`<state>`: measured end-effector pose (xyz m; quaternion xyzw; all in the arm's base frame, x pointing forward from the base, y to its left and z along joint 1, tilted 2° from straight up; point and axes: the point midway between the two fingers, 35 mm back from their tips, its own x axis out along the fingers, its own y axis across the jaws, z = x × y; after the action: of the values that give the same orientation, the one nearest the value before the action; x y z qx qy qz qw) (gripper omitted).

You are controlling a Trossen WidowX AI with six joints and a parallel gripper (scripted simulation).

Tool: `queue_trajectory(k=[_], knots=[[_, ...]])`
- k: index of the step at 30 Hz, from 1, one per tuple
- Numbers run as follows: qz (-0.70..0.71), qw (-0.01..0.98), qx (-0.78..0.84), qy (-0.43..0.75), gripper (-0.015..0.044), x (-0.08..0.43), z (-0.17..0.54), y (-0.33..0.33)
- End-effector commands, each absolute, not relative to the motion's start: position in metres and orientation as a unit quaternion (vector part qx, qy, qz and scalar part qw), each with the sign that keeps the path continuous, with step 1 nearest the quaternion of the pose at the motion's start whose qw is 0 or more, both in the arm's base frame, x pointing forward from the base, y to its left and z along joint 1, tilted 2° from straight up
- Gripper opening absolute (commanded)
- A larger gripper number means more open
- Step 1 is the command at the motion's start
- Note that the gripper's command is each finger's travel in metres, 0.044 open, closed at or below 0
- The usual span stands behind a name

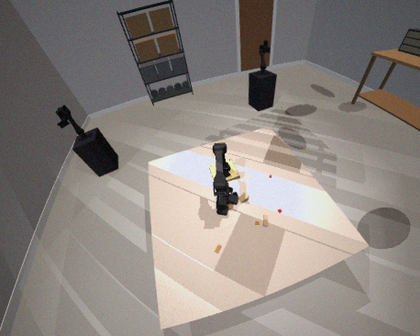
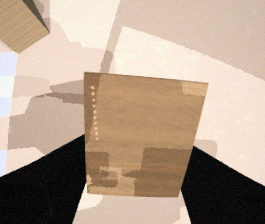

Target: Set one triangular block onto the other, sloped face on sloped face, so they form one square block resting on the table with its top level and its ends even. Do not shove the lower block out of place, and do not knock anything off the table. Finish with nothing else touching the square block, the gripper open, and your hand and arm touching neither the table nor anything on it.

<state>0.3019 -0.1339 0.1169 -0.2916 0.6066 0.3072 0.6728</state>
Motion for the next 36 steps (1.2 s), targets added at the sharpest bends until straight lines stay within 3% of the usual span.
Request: queue_trajectory(k=[1,14,36], knots=[[0.345,0.641,-0.341,0.594,0.0000,0.303,0.118,-0.134],[0.452,0.528,-0.477,0.538,0.0000,0.305,0.123,-0.134],[0.455,0.527,-0.477,0.537,0.0000,0.278,0.154,-0.080]])
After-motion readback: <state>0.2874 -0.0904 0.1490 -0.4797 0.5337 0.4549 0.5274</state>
